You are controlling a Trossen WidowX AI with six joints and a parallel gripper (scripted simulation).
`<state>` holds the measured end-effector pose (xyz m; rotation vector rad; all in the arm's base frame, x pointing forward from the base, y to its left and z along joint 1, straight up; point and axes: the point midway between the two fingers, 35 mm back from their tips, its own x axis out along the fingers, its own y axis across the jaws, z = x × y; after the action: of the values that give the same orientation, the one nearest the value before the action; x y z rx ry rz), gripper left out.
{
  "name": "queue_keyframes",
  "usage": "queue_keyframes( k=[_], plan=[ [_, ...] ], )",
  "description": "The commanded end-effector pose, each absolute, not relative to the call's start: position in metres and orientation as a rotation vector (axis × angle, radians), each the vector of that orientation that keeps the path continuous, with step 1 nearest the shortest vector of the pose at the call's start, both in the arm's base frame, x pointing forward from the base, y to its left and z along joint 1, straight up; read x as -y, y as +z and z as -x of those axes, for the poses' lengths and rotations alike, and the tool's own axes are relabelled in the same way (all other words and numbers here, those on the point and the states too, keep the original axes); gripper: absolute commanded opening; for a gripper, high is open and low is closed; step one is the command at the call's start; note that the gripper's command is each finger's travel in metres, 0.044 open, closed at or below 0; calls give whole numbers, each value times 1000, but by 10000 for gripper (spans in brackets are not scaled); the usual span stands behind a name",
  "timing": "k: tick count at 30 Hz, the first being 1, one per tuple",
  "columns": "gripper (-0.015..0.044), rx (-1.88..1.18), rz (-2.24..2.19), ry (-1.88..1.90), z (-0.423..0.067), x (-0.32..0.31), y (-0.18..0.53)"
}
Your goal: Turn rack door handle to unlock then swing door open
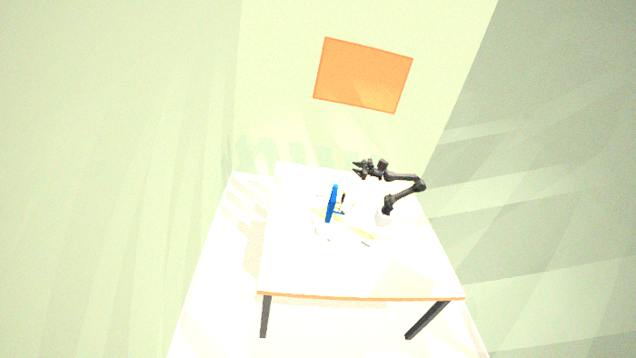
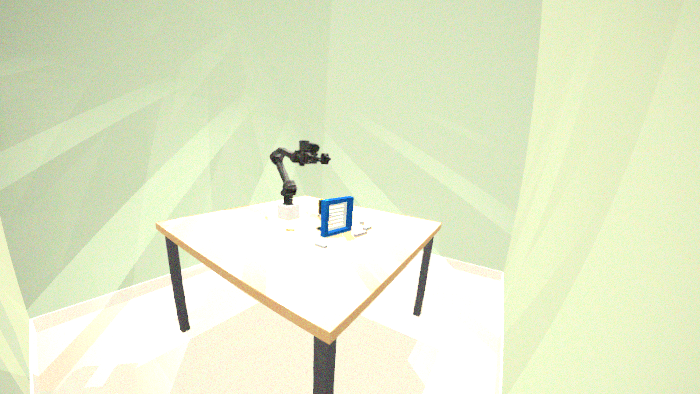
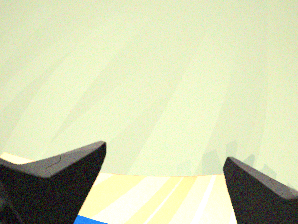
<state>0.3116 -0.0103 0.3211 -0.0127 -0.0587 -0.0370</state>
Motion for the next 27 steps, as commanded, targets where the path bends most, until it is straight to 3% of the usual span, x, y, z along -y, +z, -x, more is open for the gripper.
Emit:
queue_keyframes(
  k=[1, 4, 27],
  plan=[
    [374, 54, 13, -37, -312, 10, 321],
    [297, -10, 11, -36, -320, 10, 314],
    [297, -644, -5, -30, -365, 10, 237]
  ],
)
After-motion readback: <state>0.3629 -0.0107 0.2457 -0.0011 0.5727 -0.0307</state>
